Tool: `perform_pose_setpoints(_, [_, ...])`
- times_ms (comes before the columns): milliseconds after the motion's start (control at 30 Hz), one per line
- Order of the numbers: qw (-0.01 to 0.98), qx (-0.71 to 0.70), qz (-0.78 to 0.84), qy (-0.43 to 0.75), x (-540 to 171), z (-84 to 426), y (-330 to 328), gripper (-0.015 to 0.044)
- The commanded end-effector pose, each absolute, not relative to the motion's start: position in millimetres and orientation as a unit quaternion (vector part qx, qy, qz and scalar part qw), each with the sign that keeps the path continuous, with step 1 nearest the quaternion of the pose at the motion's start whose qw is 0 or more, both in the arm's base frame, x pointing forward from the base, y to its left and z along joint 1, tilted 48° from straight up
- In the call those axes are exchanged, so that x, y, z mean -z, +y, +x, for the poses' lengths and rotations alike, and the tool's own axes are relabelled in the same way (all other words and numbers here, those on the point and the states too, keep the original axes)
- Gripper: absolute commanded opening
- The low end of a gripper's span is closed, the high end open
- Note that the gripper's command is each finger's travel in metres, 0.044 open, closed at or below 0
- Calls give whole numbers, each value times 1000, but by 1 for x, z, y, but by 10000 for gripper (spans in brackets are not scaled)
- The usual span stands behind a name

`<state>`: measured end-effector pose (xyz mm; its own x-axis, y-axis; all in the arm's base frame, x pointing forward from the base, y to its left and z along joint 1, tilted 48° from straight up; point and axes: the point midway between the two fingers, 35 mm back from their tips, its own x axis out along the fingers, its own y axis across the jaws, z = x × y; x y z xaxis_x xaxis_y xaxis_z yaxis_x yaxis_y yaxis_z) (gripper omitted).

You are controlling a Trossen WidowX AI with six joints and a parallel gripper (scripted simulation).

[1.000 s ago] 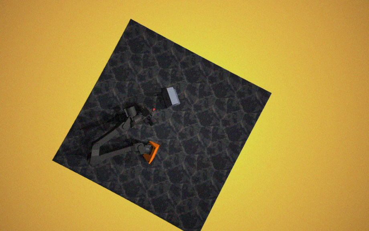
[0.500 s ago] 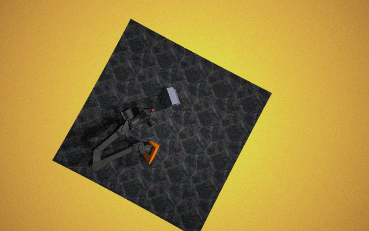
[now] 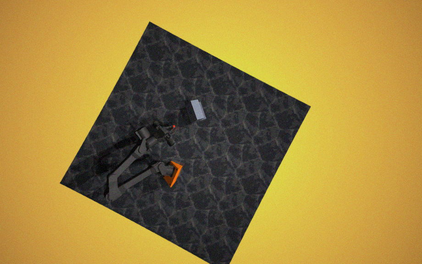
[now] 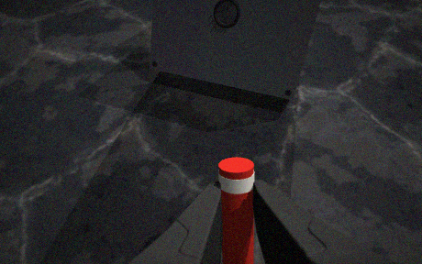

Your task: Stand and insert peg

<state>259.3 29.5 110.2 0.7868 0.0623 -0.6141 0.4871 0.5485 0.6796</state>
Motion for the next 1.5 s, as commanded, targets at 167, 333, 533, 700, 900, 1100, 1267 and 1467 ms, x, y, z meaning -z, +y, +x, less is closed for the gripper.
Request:
perform_pose_setpoints(167, [837, 144, 456, 266, -114, 254, 31, 49])
perform_pose_setpoints(333, [842, 154, 453, 247, -115, 252, 32, 49])
perform_pose_setpoints(533, [848, 166, 449, 226, -116, 248, 34, 49])
perform_pose_setpoints(700, [853, 176, 446, 207, -117, 245, 36, 49])
perform_pose_setpoints(900, [858, 187, 442, 185, -117, 242, 38, 49])
perform_pose_setpoints(1100, [862, 199, 437, 163, -118, 238, 40, 49])
perform_pose_setpoints(1267, [865, 208, 433, 144, -118, 236, 42, 49])
perform_pose_setpoints(1467, [868, 220, 428, 122, -118, 232, 44, 49])
